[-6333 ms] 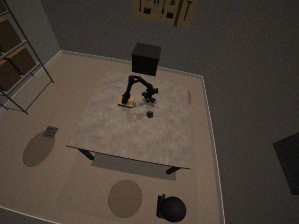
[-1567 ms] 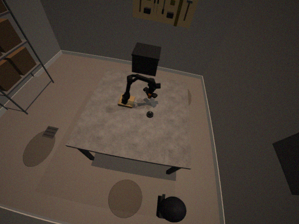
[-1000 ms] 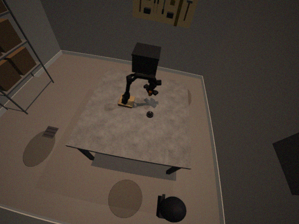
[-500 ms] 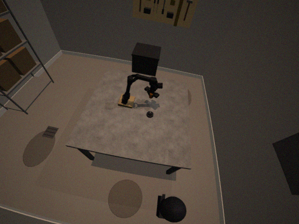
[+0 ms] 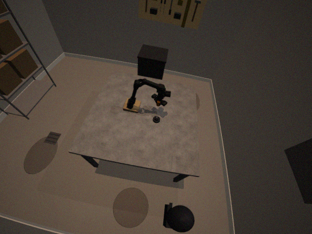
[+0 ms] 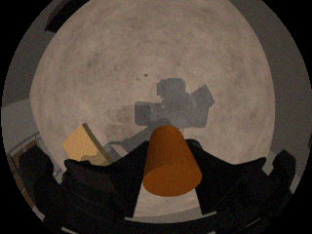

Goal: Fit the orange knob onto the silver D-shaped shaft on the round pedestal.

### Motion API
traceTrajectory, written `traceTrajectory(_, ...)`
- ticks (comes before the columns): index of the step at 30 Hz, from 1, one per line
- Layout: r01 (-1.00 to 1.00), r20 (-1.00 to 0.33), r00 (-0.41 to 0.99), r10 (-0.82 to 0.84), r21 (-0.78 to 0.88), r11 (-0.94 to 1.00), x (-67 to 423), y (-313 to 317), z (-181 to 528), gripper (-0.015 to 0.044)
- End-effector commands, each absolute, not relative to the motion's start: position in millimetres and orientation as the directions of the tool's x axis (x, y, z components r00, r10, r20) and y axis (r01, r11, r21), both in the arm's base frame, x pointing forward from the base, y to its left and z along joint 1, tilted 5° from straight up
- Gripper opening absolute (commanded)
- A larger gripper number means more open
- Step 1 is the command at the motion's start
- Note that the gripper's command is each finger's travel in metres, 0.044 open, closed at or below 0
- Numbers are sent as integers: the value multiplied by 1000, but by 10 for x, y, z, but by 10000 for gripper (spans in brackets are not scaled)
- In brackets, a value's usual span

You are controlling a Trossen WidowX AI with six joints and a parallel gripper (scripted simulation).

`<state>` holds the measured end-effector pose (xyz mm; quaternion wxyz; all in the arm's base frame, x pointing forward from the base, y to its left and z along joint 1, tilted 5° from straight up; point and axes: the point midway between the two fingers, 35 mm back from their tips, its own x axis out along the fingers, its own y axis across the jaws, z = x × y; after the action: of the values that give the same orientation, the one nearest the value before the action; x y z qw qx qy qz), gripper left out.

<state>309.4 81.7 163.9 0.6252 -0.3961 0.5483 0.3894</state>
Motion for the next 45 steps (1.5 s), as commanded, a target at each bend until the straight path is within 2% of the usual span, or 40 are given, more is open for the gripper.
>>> traceTrajectory(1, -922, -994, 98, 55, -69, 381, 3161, 703, 1608, 0)
traceTrajectory(45, -921, -994, 103, 46, -78, 382, 3467, -441, 1276, 0)
